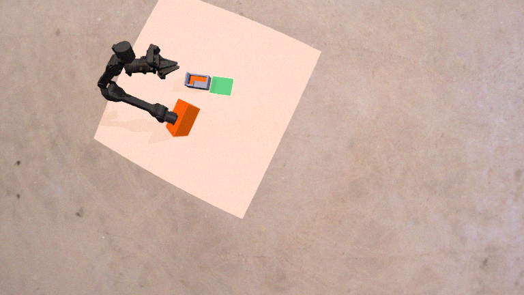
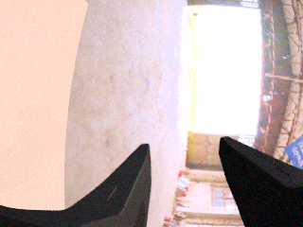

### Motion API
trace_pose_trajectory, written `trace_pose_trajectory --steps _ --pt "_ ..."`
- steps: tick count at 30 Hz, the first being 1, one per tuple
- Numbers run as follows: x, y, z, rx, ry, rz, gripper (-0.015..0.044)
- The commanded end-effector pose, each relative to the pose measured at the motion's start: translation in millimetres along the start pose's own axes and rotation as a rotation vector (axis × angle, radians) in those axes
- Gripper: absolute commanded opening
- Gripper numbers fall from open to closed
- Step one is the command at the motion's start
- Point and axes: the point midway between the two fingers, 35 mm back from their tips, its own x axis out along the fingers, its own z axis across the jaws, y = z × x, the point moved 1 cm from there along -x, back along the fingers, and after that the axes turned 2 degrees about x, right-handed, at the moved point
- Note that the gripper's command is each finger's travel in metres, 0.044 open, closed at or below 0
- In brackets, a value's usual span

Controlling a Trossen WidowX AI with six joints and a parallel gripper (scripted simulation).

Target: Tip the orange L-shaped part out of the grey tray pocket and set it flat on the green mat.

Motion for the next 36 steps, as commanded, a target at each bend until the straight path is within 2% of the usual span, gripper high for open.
trace_pose_trajectory --steps 1,9,13,18,27,36 --pt "23.4 -35.3 61.9 0.025 -0.216 -0.078 0.018" --pt "34.5 -82.6 204.3 0.086 -0.7 -0.104 0.018" --pt "20.5 -93.0 277.7 0.125 -0.961 -0.049 0.018" --pt "-12.4 -89.8 361.5 0.185 -1.27 0.113 0.018" --pt "-16.9 -88.3 373.9 0.193 -1.308 0.142 0.018" --pt "0.4 -88.6 443.4 0.194 -1.311 0.141 0.018"
